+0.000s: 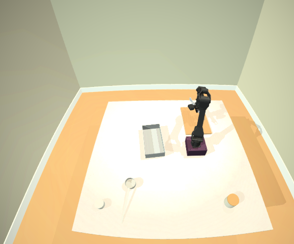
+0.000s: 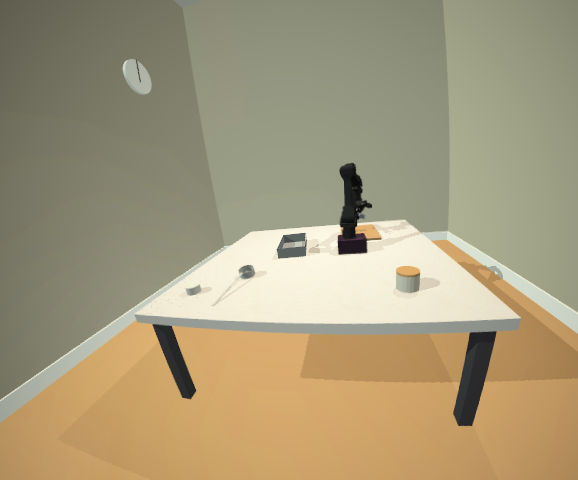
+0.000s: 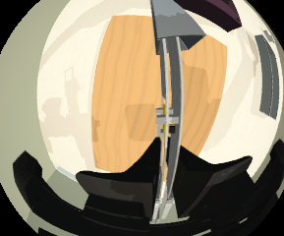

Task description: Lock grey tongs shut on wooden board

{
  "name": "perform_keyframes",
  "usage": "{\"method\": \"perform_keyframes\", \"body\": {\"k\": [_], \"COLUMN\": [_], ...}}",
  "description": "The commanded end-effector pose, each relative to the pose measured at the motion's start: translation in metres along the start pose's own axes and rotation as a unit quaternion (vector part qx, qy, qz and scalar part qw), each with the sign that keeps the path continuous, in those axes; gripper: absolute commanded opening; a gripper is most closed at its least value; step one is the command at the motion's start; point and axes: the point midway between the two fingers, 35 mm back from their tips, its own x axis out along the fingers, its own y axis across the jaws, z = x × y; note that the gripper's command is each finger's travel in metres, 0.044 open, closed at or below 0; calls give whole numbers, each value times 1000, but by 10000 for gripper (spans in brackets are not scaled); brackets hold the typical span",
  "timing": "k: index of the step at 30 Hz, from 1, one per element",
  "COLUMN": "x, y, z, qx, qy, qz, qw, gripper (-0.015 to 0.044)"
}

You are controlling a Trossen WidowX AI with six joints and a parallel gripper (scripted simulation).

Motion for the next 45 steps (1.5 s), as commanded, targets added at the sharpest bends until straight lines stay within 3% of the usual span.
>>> {"method": "perform_keyframes", "body": {"k": [1, 33, 45], "x": [7, 53, 51], "y": [0, -1, -1], "z": [0, 3, 3], "qx": [3, 3, 0], "qy": [0, 0, -1], "qz": [1, 1, -1], "qw": [1000, 1000, 1000], "gripper": [-150, -150, 165]}}
